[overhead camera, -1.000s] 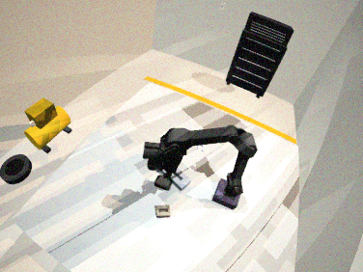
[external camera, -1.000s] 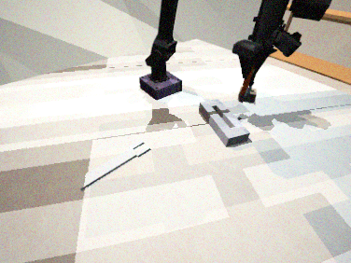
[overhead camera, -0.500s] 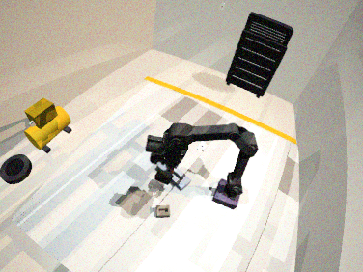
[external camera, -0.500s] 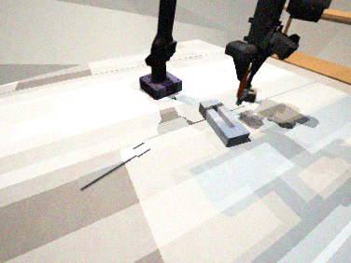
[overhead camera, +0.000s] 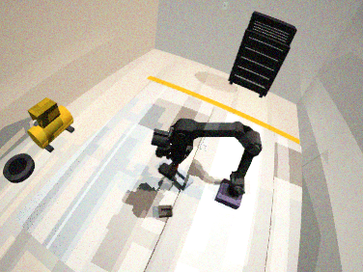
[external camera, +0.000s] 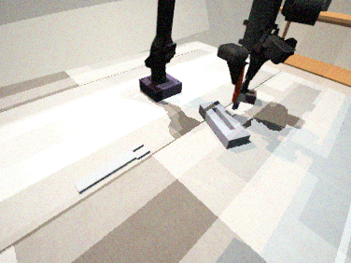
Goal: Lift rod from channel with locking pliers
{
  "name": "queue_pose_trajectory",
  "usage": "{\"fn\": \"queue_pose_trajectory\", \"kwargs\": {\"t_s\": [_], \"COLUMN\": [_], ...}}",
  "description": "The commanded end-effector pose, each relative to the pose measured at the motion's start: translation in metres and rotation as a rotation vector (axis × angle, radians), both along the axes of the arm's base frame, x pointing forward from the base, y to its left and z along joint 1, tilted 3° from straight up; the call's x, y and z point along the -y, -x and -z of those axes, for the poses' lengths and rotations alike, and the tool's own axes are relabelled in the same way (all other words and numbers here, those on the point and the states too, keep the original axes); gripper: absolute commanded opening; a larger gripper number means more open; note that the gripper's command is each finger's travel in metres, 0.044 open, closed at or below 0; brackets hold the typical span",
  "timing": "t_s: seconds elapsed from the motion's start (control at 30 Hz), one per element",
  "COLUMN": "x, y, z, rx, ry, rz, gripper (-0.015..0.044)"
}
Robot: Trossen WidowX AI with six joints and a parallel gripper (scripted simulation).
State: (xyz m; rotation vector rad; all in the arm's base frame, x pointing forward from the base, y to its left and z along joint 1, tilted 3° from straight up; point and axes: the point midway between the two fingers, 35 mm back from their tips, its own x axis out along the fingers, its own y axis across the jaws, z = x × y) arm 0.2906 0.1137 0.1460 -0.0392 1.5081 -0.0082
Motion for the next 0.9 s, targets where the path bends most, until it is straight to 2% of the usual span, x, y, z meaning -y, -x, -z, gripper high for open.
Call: {"fn": "queue_pose_trajectory", "kwargs": {"t_s": [0.0,0.87], "x": [0.006,0.046], "y": [0.0,-0.002], "z": [-0.003,-0.004], "rx": [0.011,0.015], "ry": [-0.01,-0.018], "rz": [0.03,0.207], "gripper": [0.0318,0.0318]}}
